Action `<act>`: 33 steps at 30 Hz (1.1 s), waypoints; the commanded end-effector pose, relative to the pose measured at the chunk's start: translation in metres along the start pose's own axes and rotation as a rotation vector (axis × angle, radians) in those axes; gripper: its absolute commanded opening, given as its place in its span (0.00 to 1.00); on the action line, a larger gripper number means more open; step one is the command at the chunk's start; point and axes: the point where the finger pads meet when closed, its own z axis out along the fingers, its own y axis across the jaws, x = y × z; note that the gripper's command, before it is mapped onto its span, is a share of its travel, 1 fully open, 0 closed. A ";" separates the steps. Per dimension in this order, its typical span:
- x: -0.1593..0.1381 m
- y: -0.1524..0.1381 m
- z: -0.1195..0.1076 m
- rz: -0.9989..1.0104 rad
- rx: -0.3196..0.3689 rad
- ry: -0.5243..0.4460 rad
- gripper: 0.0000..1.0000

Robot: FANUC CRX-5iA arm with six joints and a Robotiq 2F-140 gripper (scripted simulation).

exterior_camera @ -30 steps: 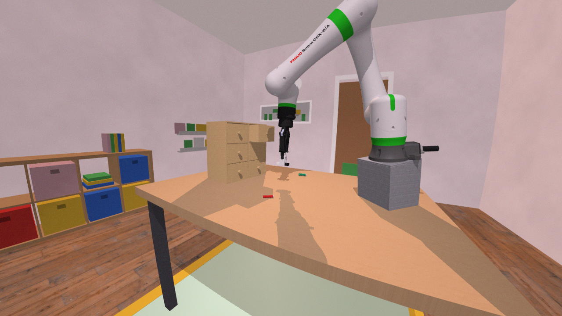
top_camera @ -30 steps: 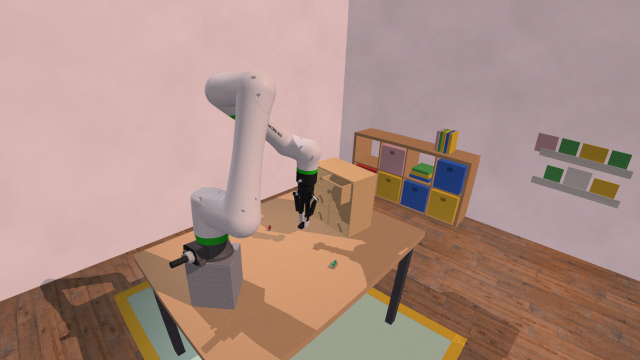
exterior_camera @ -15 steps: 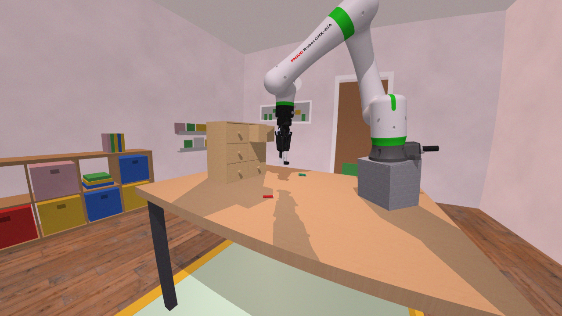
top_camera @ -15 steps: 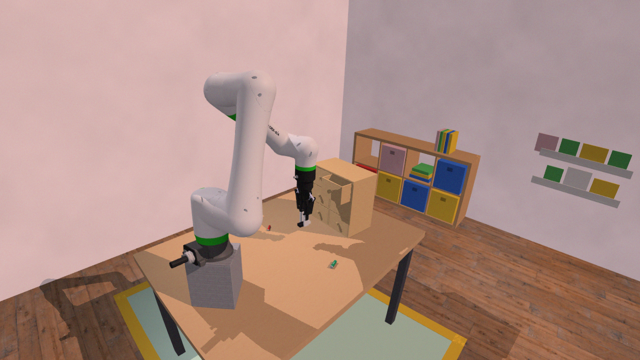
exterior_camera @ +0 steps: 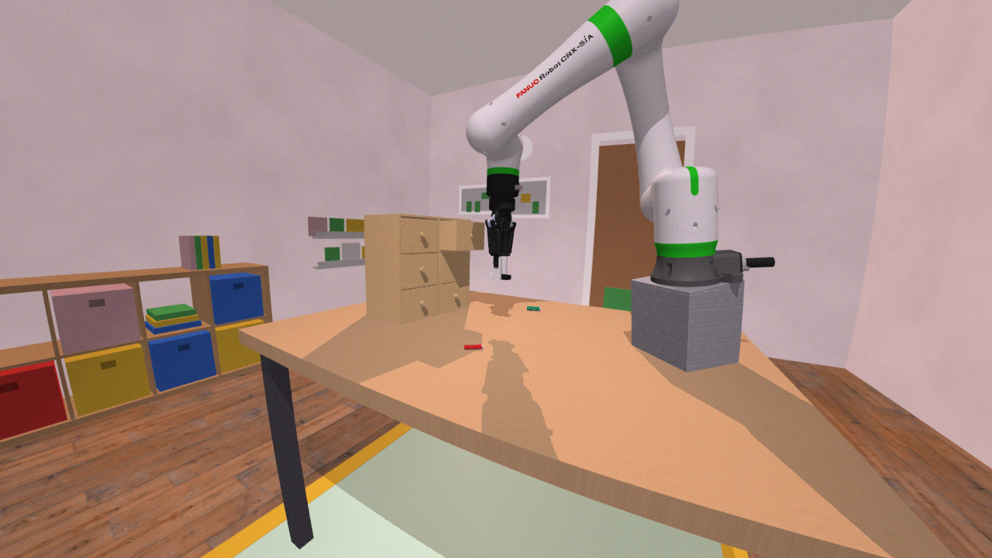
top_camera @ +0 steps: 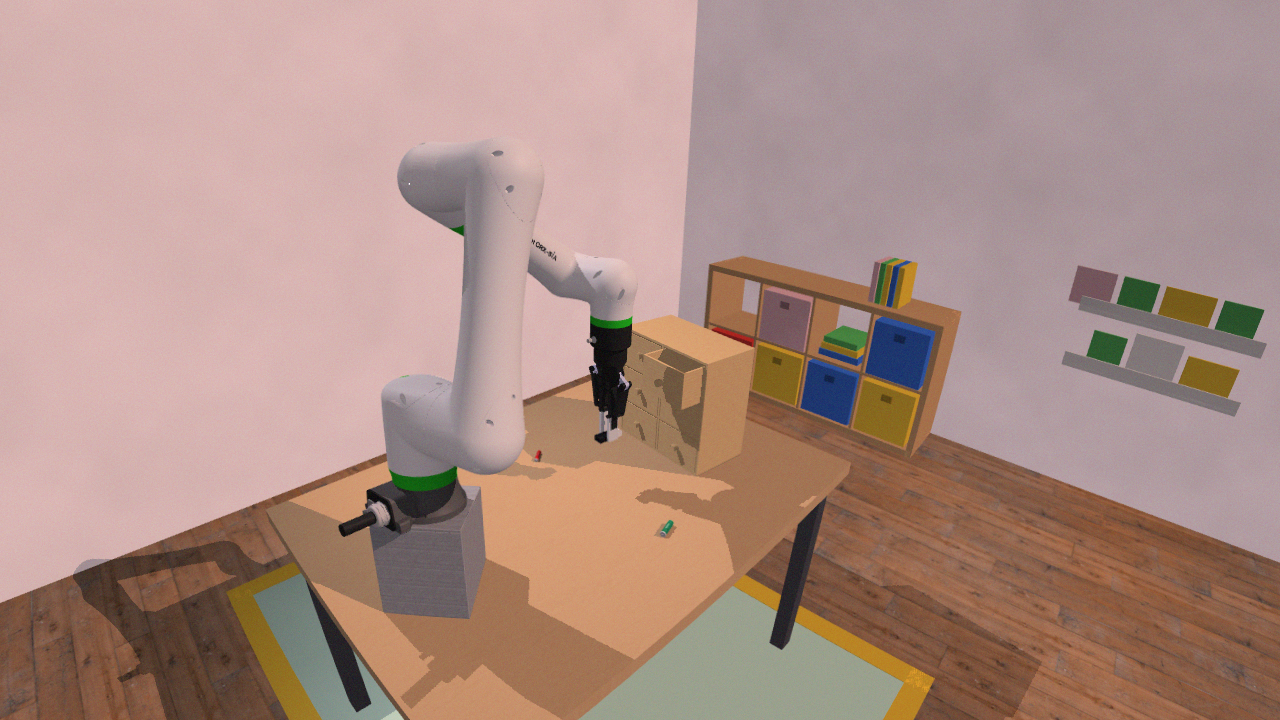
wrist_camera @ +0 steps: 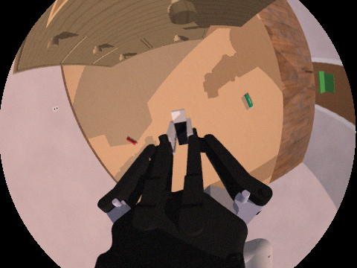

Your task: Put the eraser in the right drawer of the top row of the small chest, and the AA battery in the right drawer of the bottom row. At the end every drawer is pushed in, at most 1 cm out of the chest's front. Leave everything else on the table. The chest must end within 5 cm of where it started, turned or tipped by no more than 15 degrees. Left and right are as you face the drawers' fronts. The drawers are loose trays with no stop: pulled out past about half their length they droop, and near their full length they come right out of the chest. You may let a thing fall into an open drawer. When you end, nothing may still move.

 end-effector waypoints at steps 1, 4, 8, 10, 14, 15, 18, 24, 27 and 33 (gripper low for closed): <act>0.000 0.000 -0.011 0.000 0.000 0.000 0.11; 0.000 0.000 -0.024 0.000 0.000 0.000 0.11; 0.000 0.000 -0.033 0.000 0.000 0.000 0.11; 0.000 0.000 -0.043 0.000 0.000 0.000 0.11; 0.000 0.000 -0.063 0.000 0.000 0.000 0.11; 0.000 0.000 -0.068 0.000 0.000 0.000 0.11; 0.000 0.000 -0.083 0.000 0.000 0.000 0.11; 0.000 0.000 -0.104 0.000 0.000 0.000 0.11; 0.000 0.000 -0.119 0.000 0.000 0.000 0.11; 0.000 0.000 -0.147 0.000 0.000 0.000 0.11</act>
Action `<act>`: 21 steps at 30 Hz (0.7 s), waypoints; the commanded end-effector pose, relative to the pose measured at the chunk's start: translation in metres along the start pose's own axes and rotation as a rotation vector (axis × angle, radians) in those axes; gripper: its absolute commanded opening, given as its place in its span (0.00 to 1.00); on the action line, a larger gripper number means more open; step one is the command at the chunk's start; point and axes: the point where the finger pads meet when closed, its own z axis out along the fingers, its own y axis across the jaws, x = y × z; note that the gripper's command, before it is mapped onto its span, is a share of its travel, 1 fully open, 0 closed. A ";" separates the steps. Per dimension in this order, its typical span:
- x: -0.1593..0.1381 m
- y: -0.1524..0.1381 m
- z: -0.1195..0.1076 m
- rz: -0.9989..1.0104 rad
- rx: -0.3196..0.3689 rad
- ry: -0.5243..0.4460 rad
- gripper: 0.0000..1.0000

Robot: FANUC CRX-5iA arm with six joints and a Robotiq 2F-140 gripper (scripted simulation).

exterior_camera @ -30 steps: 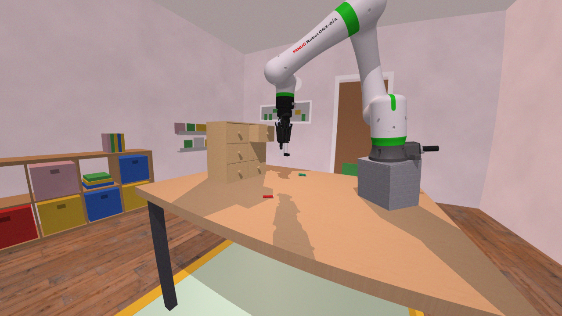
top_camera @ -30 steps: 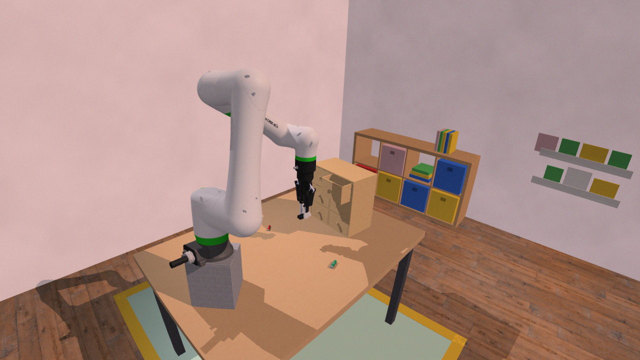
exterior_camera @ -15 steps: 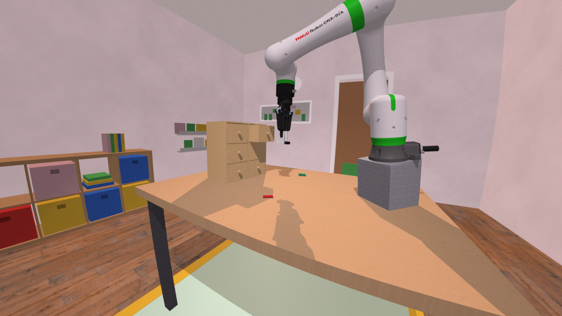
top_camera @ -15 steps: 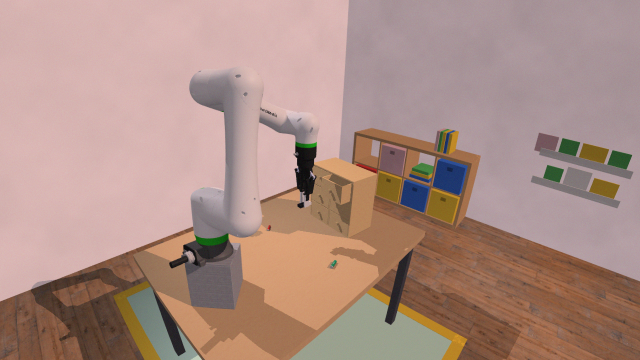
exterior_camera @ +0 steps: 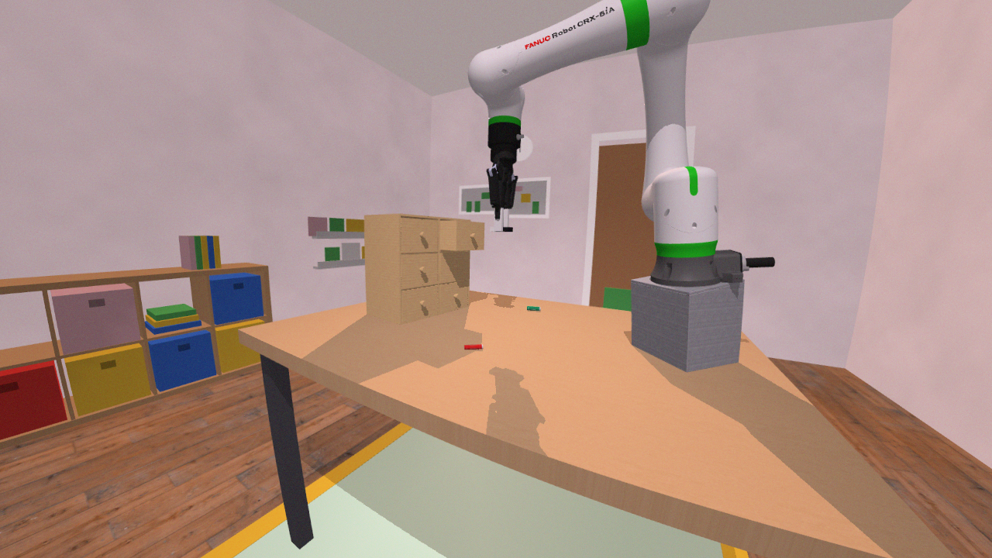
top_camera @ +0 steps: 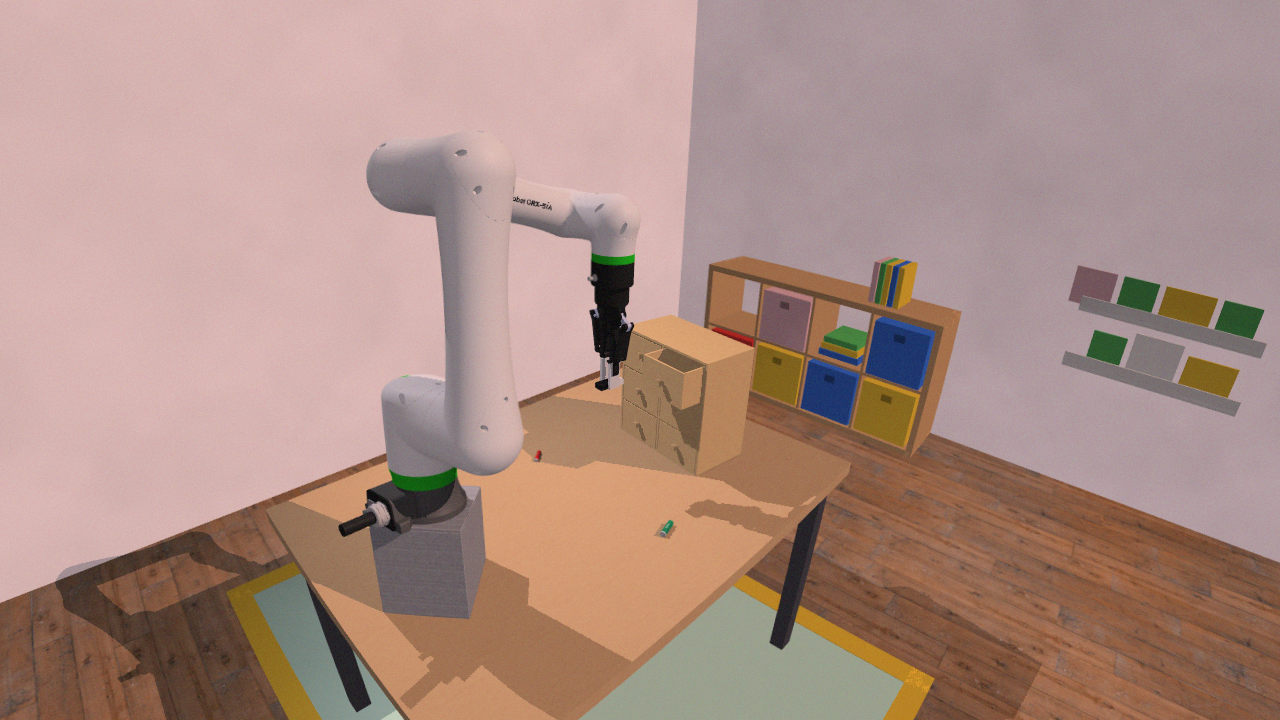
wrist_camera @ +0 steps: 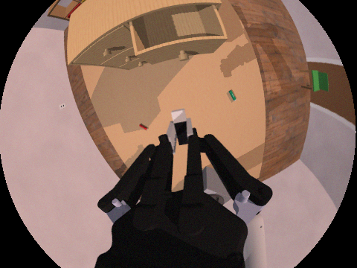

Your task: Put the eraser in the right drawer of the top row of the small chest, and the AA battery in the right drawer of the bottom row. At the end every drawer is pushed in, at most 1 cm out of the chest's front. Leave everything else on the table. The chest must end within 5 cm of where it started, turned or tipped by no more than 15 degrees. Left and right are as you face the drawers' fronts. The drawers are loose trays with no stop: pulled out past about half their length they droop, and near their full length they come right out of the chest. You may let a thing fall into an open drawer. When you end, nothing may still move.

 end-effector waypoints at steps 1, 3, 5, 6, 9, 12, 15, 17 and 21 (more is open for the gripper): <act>0.000 0.000 -0.013 0.000 0.000 0.000 0.11; 0.000 0.000 -0.021 0.000 0.000 0.000 0.11; 0.000 0.000 -0.029 0.000 0.000 0.000 0.11; 0.000 0.000 -0.032 0.000 0.000 0.000 0.11; 0.000 0.000 -0.036 0.000 0.000 0.000 0.11; 0.000 0.000 -0.044 0.000 0.000 0.000 0.11; 0.000 0.000 -0.051 0.000 0.000 0.000 0.11; 0.000 0.000 -0.055 0.000 0.000 0.000 0.11; 0.000 0.000 -0.060 0.000 0.000 0.000 0.11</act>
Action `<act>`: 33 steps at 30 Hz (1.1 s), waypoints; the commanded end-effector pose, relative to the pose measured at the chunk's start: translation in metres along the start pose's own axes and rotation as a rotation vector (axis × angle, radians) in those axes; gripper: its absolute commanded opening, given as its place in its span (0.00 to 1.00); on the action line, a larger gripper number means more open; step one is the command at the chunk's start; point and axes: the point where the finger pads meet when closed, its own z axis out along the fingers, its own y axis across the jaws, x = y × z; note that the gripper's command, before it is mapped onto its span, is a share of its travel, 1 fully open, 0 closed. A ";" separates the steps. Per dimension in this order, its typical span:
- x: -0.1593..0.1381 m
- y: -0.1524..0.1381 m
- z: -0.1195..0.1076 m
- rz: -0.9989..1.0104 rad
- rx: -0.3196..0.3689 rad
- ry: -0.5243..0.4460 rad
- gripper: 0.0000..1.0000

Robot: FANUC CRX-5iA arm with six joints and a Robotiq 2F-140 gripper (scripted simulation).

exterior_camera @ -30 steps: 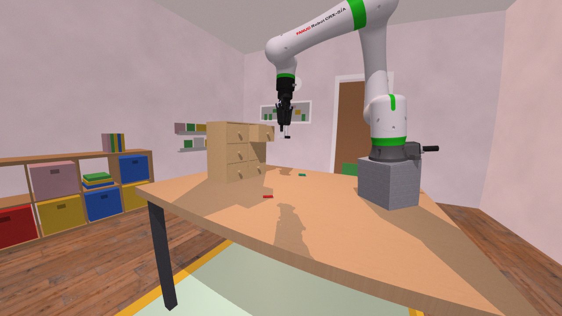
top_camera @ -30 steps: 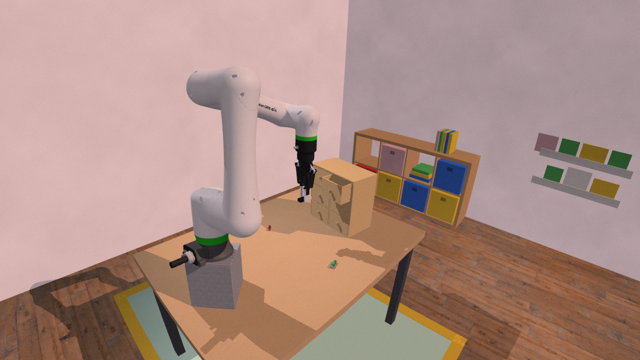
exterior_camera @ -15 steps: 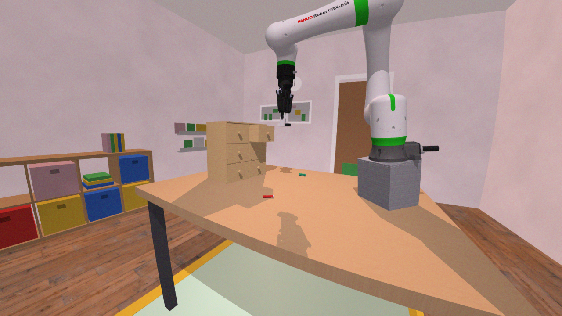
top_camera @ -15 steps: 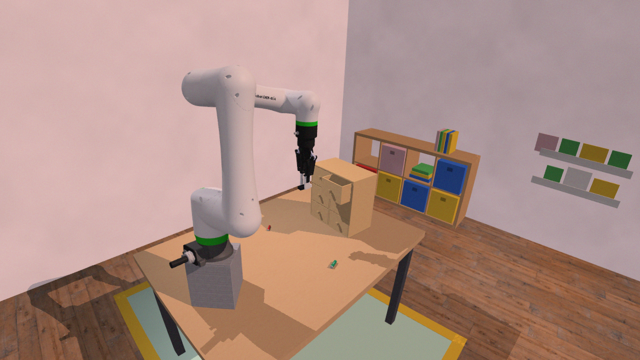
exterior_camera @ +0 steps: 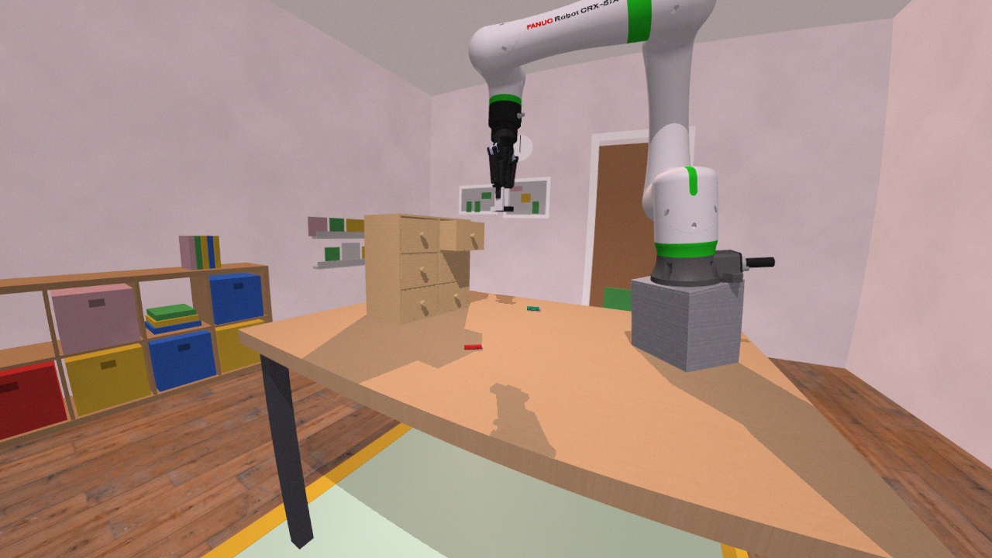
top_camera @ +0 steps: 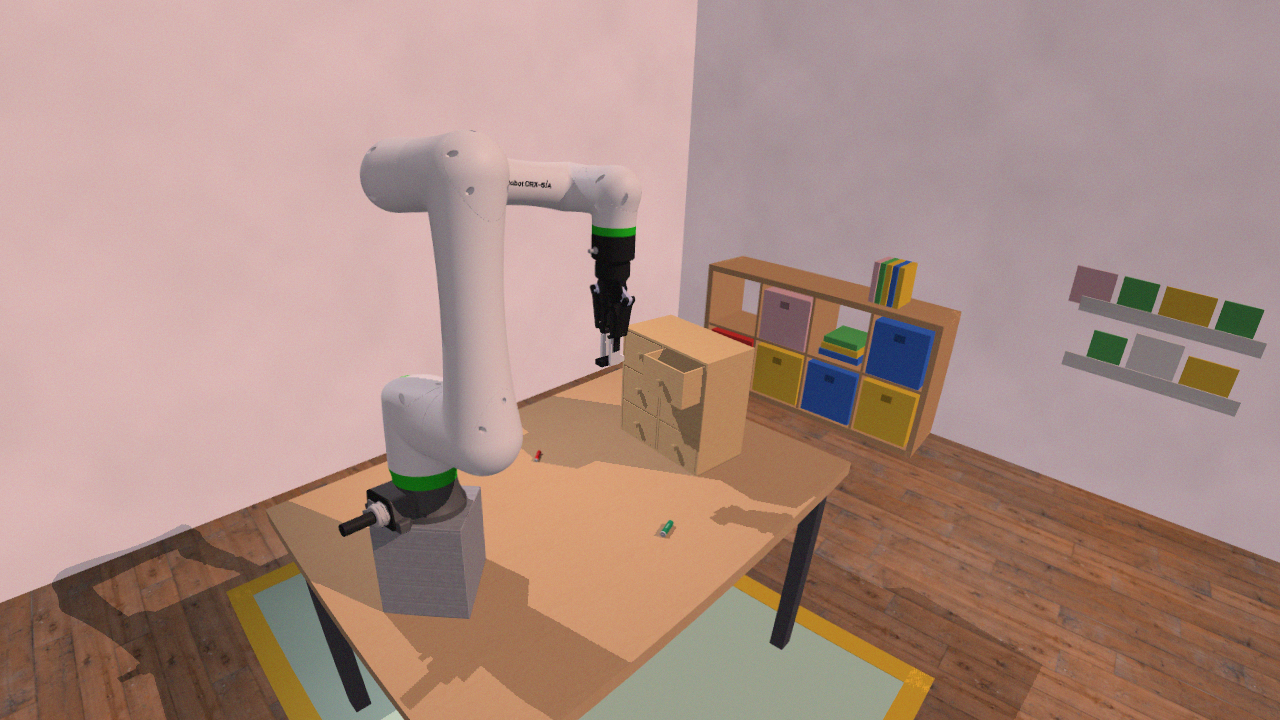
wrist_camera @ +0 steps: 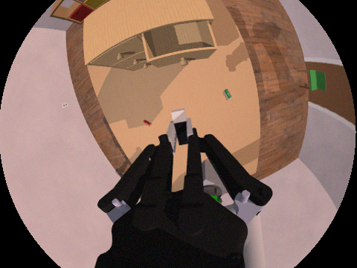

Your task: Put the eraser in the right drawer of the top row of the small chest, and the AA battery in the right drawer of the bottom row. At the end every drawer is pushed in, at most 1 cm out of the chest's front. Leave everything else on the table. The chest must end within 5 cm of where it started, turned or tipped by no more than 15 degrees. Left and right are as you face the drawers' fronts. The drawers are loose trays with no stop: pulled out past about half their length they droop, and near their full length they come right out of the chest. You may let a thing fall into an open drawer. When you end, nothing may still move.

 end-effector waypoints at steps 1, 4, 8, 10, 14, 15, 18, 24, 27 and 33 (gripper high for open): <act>0.000 0.000 -0.003 0.000 0.000 0.000 0.11; 0.000 0.000 -0.004 0.000 0.000 0.000 0.11; 0.000 0.000 -0.005 0.000 0.000 0.000 0.11; 0.000 0.000 -0.006 0.000 0.000 0.000 0.11; 0.000 0.000 -0.006 0.000 0.000 0.000 0.11; 0.000 0.000 -0.006 0.000 0.000 0.001 0.11; 0.000 0.000 -0.006 0.000 0.000 0.009 0.11; -0.001 0.000 -0.005 0.000 0.000 0.044 0.11; -0.002 0.000 -0.005 0.000 0.000 0.092 0.11; -0.006 0.000 -0.003 0.000 0.000 0.242 0.11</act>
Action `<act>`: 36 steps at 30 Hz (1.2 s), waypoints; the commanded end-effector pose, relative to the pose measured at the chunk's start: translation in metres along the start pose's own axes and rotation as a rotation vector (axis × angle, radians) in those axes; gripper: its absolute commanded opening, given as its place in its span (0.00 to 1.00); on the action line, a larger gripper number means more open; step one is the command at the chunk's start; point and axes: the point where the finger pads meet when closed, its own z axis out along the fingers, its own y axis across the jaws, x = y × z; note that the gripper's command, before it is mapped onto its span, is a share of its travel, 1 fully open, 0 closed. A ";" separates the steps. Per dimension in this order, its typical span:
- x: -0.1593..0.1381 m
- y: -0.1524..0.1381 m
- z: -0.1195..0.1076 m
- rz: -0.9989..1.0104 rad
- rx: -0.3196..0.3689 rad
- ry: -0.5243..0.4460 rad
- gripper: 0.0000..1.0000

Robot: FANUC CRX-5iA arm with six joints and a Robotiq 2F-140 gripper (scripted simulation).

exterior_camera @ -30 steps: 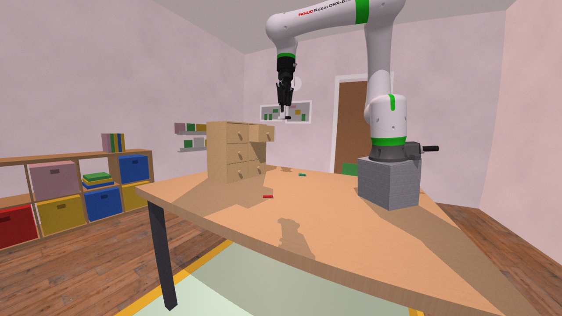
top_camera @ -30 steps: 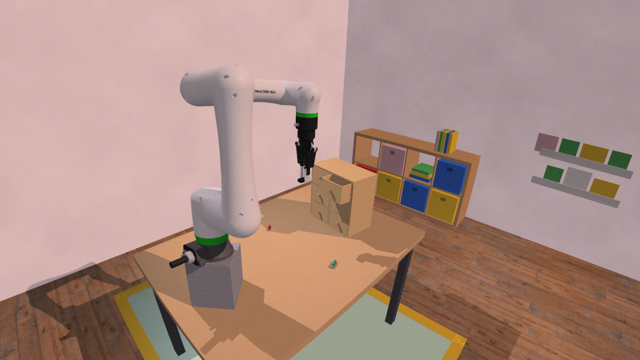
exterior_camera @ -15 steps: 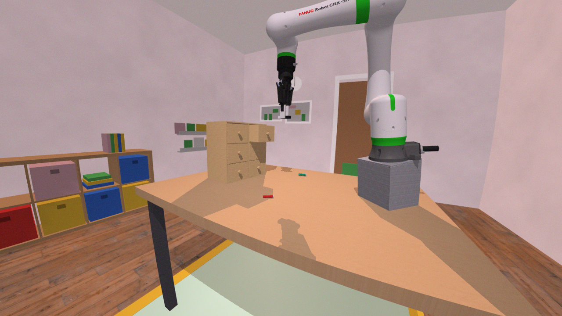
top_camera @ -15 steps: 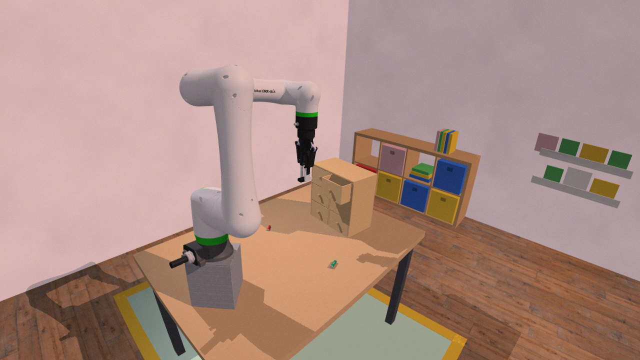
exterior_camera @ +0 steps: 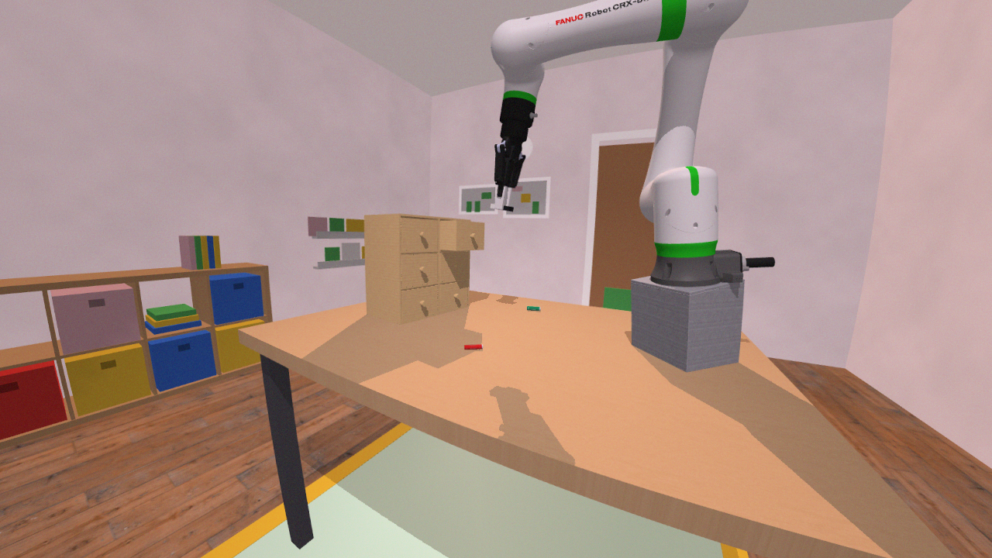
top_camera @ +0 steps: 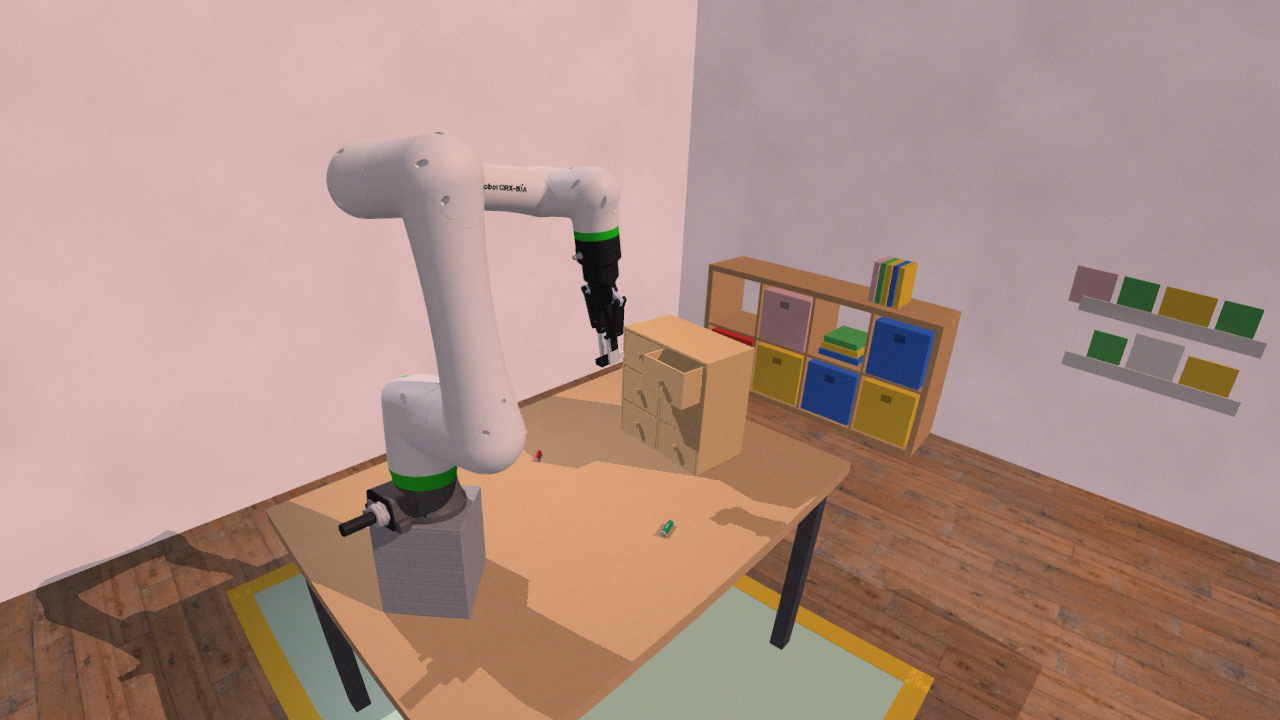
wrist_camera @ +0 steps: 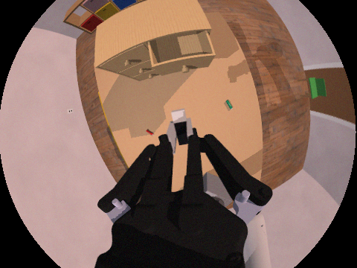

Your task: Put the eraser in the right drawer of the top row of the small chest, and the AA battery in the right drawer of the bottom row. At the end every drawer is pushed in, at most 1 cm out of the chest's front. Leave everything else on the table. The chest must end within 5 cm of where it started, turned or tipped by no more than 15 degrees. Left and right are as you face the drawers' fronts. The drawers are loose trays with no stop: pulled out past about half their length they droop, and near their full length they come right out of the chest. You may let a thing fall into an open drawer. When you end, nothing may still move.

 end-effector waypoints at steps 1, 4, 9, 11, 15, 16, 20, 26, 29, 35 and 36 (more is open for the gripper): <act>-0.003 0.000 0.001 0.002 -0.005 0.114 0.11; -0.004 0.000 0.001 0.001 -0.005 0.176 0.11; -0.007 0.000 0.002 0.001 -0.005 0.299 0.11; -0.009 0.000 0.002 0.001 -0.006 0.357 0.11; -0.012 0.000 0.003 0.001 -0.006 0.461 0.11; -0.012 0.000 0.003 0.001 -0.005 0.484 0.11; -0.014 0.000 0.003 0.001 -0.006 0.560 0.11; -0.015 0.001 0.003 0.001 -0.006 0.606 0.11; -0.016 0.000 0.004 0.001 -0.005 0.622 0.11; -0.016 0.000 0.004 0.000 -0.005 0.629 0.11; -0.016 0.000 0.004 0.000 -0.005 0.629 0.11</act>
